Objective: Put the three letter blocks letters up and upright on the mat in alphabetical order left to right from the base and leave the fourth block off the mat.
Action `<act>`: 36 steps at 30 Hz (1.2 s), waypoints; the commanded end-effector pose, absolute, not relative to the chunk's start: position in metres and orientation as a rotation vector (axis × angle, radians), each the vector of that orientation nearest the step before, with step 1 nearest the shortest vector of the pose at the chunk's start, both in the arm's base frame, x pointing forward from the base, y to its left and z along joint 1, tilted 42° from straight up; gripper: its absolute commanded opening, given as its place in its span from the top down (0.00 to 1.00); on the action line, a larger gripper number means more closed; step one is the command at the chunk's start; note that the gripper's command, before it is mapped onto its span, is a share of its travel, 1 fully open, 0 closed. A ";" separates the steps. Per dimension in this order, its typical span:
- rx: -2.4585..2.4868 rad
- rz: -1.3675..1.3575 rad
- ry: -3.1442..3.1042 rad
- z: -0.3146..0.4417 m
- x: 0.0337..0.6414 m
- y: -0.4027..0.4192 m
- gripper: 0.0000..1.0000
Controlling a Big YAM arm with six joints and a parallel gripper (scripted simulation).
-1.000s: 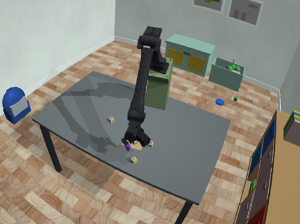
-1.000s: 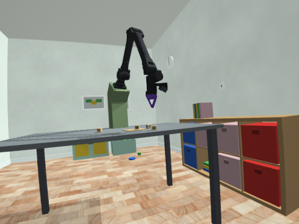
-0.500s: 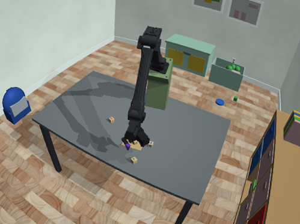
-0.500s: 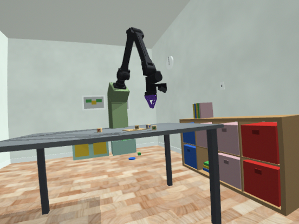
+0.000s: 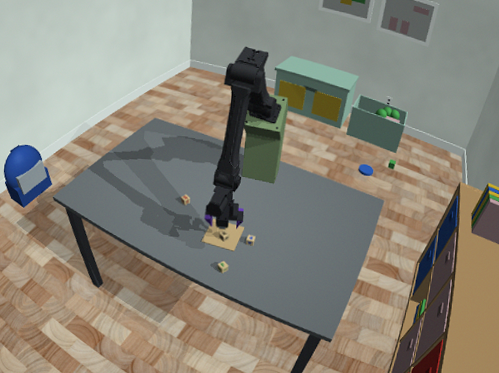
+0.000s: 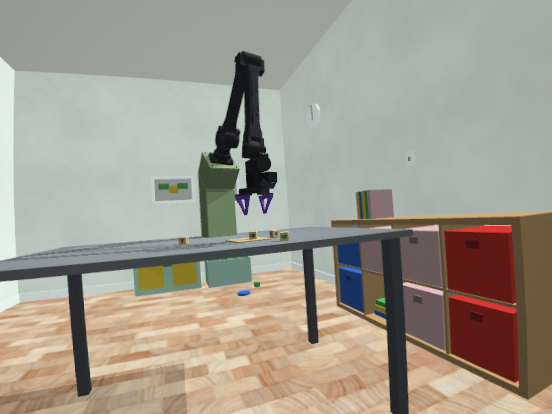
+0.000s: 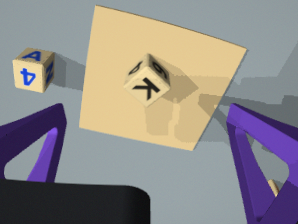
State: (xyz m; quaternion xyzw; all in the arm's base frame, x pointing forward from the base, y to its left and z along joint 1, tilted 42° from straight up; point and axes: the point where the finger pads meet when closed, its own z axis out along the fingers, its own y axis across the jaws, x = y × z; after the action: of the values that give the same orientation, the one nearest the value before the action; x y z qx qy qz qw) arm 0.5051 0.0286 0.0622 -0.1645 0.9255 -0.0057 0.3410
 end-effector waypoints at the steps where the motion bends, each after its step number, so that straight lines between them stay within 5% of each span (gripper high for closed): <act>1: -0.195 0.056 2.403 0.059 0.507 0.023 0.00; 10: 0.401 0.291 2.392 0.041 0.490 0.025 0.00; 11: 0.459 0.309 2.383 0.041 0.490 0.026 0.36; 36: 0.540 0.335 2.368 0.041 0.490 0.026 0.36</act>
State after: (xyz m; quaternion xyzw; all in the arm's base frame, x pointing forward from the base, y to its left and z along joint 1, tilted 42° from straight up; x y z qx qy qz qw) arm 0.4911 0.0217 0.0437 0.2069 0.9093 0.1267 0.3380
